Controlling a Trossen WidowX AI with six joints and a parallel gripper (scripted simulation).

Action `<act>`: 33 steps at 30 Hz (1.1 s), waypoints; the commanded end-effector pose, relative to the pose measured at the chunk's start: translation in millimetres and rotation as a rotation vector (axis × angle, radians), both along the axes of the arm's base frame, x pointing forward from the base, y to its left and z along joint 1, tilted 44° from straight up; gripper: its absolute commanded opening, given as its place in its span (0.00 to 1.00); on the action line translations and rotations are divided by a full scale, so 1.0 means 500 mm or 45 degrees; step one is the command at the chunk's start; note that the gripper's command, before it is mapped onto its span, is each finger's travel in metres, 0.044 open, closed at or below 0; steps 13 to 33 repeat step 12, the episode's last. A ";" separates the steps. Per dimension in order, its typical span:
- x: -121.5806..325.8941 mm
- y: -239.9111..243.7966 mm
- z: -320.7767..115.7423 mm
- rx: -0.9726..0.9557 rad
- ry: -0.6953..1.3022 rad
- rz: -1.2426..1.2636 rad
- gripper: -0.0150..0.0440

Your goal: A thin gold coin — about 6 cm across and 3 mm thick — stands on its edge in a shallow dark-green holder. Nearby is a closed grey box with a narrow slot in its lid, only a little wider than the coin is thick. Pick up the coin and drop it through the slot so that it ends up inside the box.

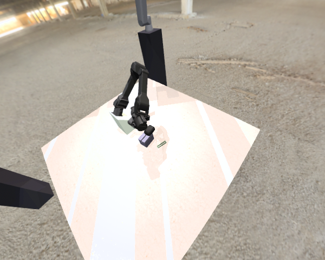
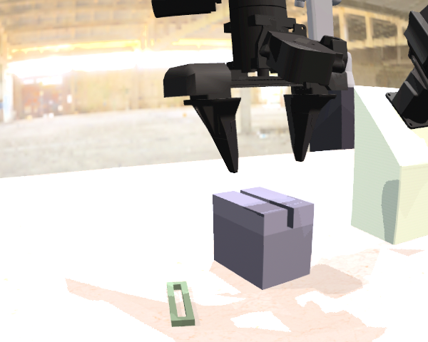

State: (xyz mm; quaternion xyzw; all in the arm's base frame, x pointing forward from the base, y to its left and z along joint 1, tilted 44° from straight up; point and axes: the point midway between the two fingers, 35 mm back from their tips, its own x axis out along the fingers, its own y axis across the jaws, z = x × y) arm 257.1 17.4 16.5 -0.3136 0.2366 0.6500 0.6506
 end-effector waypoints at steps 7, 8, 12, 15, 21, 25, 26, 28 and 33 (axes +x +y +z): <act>-0.002 -0.045 0.048 -0.005 -0.018 -0.009 1.00; -0.002 -0.045 0.048 -0.005 -0.018 -0.009 1.00; -0.002 -0.045 0.048 -0.005 -0.018 -0.009 1.00; -0.002 -0.045 0.048 -0.005 -0.018 -0.009 1.00; -0.002 -0.045 0.048 -0.005 -0.018 -0.009 1.00; -0.002 -0.045 0.048 -0.005 -0.018 -0.009 1.00; -0.002 -0.045 0.048 -0.005 -0.018 -0.009 1.00; -0.002 -0.045 0.048 -0.005 -0.018 -0.009 1.00; -0.002 -0.045 0.048 -0.005 -0.018 -0.009 1.00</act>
